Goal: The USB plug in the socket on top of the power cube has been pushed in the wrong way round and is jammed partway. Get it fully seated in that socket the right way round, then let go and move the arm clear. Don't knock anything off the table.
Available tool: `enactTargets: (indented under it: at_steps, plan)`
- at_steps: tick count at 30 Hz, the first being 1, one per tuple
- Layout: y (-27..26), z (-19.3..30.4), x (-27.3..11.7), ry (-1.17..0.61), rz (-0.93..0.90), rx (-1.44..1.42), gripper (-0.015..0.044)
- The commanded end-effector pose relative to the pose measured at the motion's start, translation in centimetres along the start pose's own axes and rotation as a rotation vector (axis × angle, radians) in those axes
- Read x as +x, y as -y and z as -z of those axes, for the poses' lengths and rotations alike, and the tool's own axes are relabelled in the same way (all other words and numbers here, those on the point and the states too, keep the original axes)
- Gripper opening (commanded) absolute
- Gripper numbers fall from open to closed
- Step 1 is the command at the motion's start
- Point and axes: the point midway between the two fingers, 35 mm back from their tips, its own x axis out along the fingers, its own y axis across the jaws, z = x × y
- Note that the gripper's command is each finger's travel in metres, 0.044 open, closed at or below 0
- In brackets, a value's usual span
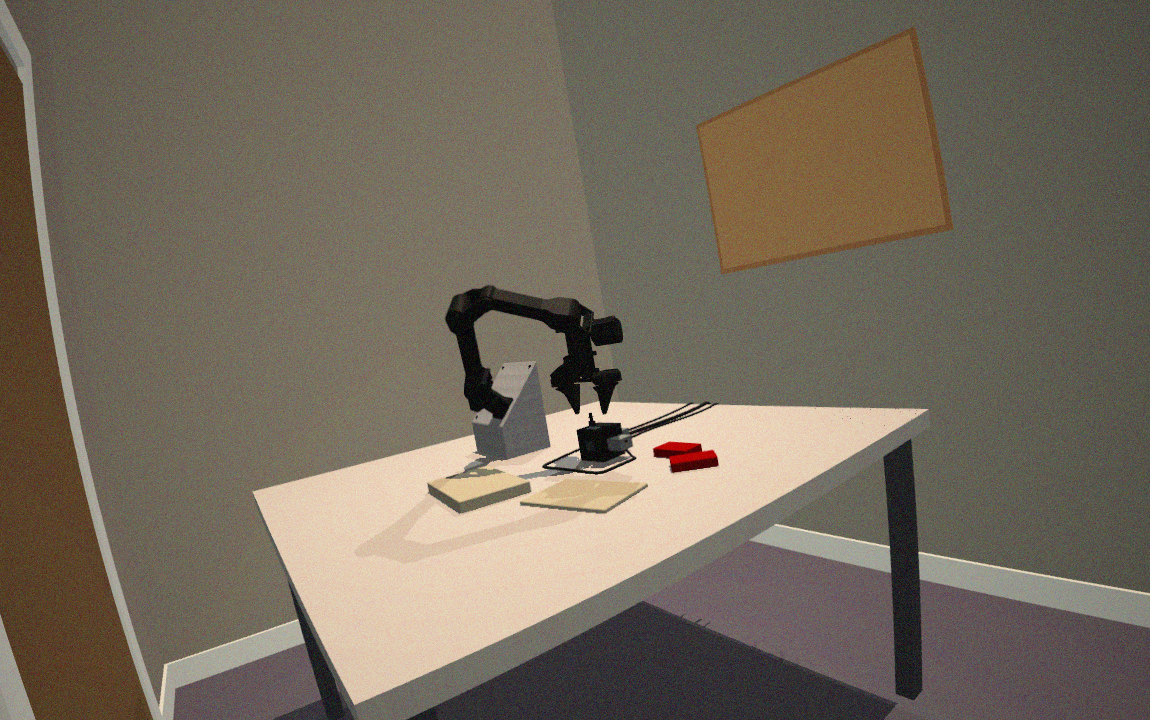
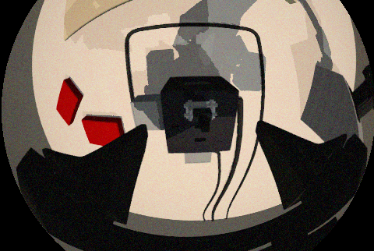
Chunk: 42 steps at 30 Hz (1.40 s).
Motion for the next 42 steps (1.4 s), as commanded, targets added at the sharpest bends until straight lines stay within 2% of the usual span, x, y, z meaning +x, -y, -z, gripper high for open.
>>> enactTargets:
  at_steps: [1, 4, 20, 23, 42]
  plan:
    - [0.03, -0.13, 0.4, 0.005, 0.001, -0.004, 0.044]
    - [0.03, -0.13, 0.4, 0.005, 0.001, -0.004, 0.044]
    - [0.04, -0.04, 0.23, 0.001, 0.002, 0.0, 0.002]
    - [0.04, -0.04, 0.23, 0.001, 0.002, 0.0, 0.0]
    - [0.04, -0.04, 0.08, 0.001, 0.002, 0.0, 0.0]
